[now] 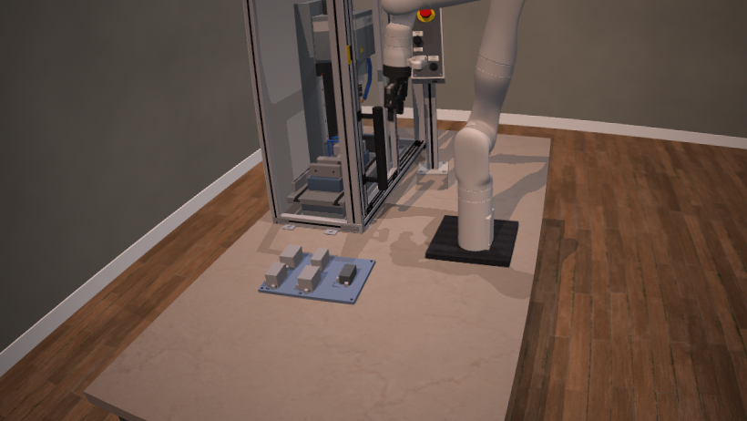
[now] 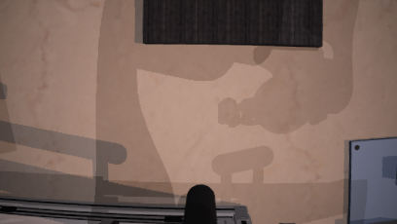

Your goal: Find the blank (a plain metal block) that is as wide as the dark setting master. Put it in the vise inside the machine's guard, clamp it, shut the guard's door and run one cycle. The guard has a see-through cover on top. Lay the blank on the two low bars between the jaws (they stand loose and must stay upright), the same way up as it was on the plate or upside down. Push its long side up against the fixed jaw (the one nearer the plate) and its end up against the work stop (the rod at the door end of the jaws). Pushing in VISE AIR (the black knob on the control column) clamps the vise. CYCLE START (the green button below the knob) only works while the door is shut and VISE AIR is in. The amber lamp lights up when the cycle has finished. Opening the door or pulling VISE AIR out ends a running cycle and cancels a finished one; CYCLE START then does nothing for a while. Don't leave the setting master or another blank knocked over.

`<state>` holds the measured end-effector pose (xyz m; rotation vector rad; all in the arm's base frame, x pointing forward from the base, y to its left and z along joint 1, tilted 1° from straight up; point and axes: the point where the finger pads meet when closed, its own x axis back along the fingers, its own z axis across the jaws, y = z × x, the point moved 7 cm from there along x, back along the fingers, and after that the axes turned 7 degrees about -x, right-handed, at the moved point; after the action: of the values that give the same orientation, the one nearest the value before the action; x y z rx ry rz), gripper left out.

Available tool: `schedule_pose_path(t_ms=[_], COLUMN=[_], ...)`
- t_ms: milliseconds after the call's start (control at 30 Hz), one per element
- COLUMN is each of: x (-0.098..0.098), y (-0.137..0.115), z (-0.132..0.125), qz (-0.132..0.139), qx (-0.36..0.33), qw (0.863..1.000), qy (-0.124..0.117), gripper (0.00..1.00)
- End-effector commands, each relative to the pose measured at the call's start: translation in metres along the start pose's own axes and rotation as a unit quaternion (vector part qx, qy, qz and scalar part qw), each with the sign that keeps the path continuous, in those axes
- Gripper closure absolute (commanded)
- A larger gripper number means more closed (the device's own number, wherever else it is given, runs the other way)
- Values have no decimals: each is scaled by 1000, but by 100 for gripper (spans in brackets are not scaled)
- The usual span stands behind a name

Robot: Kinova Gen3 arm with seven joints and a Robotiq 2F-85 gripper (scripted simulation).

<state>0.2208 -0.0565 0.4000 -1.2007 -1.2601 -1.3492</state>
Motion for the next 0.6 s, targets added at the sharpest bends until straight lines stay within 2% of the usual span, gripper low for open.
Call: schedule_pose_path(t_ms=[0,133,567], x=[0,-3,-3], y=[6,30,33], z=[1,4,4], qz=[-1,-1,-1], qx=[0,0,0], qw=[1000,1000,1000], qy=[0,0,0], gripper=[20,20,20])
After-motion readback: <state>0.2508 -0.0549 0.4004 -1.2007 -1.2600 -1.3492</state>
